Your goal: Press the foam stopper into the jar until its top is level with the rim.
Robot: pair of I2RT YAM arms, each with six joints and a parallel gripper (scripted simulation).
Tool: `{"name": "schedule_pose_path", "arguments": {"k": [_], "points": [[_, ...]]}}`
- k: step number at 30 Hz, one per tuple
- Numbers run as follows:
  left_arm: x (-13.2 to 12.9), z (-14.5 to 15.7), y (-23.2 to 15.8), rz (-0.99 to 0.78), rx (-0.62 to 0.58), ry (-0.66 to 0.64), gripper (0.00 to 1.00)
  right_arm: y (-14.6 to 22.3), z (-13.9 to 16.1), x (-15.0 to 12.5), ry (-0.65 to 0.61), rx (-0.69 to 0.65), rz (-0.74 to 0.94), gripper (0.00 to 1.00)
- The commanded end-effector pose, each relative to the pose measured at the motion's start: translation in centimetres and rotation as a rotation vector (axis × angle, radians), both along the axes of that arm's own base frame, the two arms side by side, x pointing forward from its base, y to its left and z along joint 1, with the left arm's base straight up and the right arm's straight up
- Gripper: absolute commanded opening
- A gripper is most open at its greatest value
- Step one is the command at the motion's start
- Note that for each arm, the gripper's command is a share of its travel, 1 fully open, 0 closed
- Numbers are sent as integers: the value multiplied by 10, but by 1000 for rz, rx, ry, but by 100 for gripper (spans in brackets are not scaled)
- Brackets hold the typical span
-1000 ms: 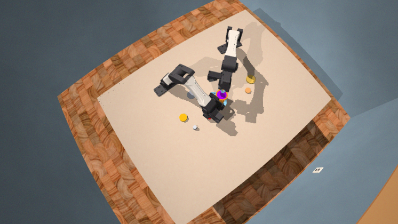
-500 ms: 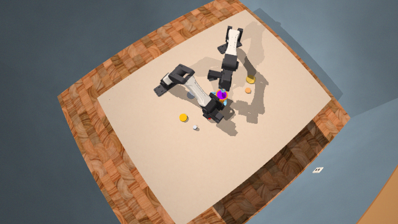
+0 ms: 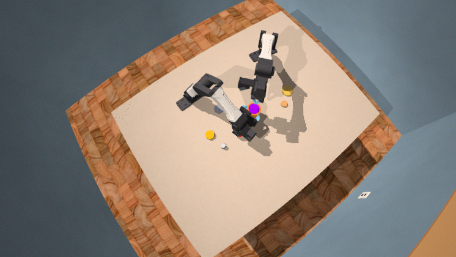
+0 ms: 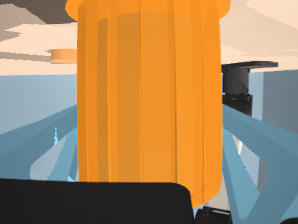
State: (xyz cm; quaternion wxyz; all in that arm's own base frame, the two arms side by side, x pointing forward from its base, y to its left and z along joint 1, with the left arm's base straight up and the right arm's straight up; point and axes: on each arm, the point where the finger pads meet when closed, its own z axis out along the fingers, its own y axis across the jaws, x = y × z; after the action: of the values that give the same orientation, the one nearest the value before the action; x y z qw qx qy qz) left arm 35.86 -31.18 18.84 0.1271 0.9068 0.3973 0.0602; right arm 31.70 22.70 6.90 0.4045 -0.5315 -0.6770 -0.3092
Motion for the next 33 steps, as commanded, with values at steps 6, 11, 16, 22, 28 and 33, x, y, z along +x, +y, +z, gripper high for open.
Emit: {"name": "schedule_pose_path", "arguments": {"k": [6, 11, 16, 22, 28, 33], "points": [[-2, -7, 6, 10, 34, 40, 0, 3, 13, 10, -90, 23, 12, 64], [-3, -10, 7, 10, 42, 49, 0, 3, 13, 10, -90, 23, 12, 64], [-7, -20, 10, 10, 65, 75, 0, 3, 12, 10, -84, 22, 12, 98], [-10, -16, 13, 10, 61, 70, 0, 2, 10, 4, -24, 8, 2, 98], [-6, -8, 10, 10, 38, 44, 0, 2, 9, 2, -12, 6, 2, 98], [-6, -10, 10, 10, 44, 50, 0, -18, 4, 9, 2, -5, -5, 98]]}}
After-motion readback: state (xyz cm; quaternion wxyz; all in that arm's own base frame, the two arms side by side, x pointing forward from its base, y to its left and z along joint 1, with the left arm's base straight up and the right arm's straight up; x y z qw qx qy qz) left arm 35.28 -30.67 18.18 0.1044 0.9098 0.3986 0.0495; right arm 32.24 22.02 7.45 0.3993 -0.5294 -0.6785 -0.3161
